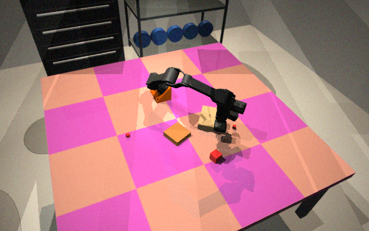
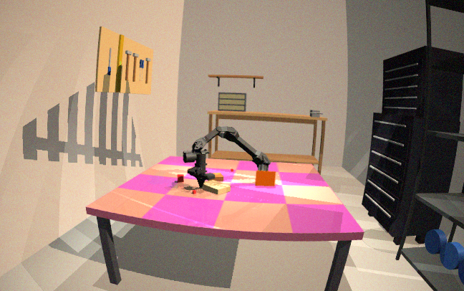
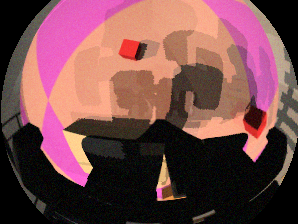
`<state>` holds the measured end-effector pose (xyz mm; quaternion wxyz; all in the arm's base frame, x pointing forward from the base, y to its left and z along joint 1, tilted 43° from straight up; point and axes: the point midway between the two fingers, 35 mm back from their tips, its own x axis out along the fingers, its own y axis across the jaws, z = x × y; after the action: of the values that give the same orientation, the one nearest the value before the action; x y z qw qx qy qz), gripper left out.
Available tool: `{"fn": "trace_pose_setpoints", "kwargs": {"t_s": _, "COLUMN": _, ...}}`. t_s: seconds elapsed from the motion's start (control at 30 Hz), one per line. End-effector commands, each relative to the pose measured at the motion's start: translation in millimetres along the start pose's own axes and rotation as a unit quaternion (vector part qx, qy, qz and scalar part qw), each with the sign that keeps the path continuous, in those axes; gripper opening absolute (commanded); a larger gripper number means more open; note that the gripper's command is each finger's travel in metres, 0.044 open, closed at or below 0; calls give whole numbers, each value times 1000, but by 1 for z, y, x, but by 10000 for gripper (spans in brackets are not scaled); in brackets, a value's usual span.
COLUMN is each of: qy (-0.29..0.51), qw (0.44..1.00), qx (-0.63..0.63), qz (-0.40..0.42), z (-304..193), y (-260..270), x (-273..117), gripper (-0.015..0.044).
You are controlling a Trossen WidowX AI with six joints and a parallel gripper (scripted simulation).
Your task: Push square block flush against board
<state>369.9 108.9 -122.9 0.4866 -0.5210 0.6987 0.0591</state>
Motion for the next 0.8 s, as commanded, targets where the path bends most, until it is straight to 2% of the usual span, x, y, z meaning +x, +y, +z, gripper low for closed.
{"fn": "trace_pose_setpoints", "kwargs": {"t_s": 0.0, "qy": 4, "qw": 1000, "qx": -6, "qz": -1, "z": -5, "y": 1, "x": 1, "gripper": 0}}
{"fn": "trace_pose_setpoints", "kwargs": {"t_s": 0.77, "qy": 5, "qw": 1000, "qx": -6, "qz": -1, "z": -21, "y": 0, "x": 1, "gripper": 0}}
